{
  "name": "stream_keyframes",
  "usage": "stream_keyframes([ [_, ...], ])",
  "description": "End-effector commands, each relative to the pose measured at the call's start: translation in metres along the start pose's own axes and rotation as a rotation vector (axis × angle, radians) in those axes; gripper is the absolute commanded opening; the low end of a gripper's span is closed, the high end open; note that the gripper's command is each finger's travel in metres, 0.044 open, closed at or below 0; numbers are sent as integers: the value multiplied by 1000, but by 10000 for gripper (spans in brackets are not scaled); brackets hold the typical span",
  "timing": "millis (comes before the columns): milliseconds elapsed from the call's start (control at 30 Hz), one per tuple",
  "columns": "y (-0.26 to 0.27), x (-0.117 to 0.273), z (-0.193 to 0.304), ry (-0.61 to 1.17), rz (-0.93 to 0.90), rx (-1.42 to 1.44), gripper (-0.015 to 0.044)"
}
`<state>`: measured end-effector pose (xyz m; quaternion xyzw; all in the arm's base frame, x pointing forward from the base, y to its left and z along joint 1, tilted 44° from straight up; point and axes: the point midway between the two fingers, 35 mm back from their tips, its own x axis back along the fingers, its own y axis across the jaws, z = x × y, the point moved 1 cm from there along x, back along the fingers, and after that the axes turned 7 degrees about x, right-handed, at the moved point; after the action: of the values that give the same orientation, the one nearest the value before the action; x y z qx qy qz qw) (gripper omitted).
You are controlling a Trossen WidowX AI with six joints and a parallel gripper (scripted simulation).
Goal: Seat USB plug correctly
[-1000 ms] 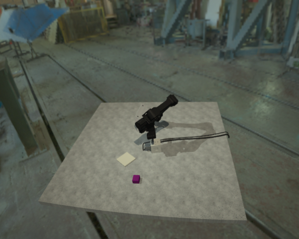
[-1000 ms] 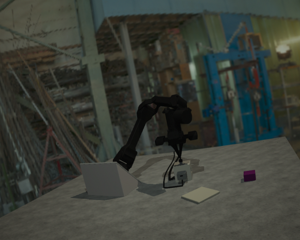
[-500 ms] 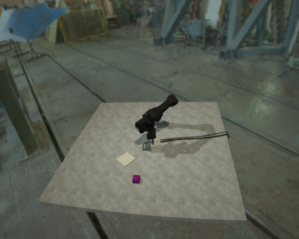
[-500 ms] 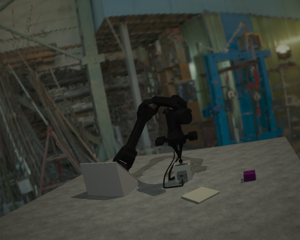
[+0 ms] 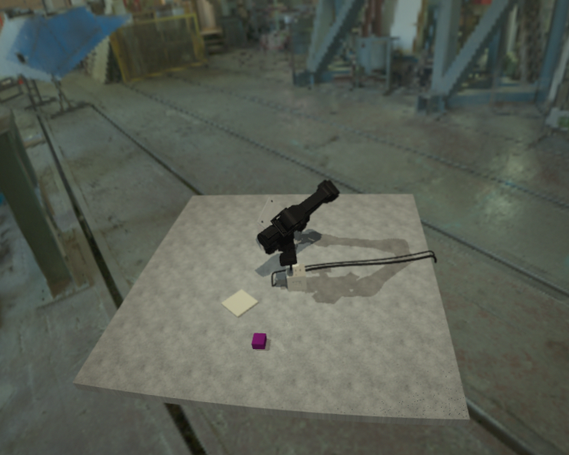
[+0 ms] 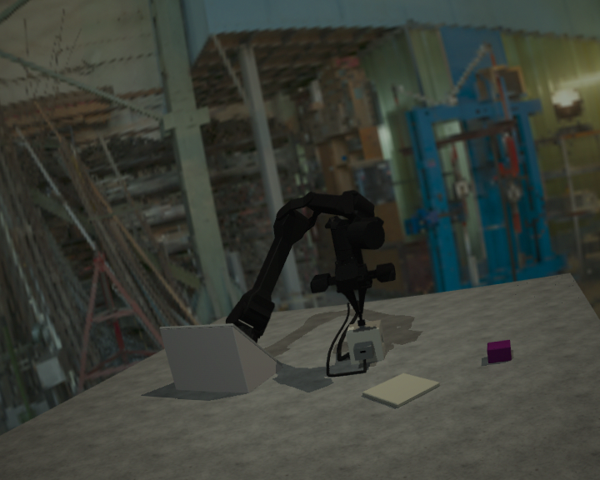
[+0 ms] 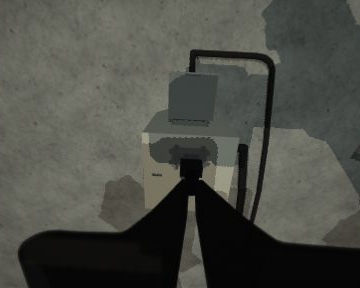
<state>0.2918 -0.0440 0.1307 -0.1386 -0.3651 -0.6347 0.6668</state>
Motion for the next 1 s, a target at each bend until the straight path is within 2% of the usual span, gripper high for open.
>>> stream_keyframes([
  [0, 1, -1, 0, 2, -6, -3, 0],
  [967, 1, -4, 0, 3, -6, -3, 0],
])
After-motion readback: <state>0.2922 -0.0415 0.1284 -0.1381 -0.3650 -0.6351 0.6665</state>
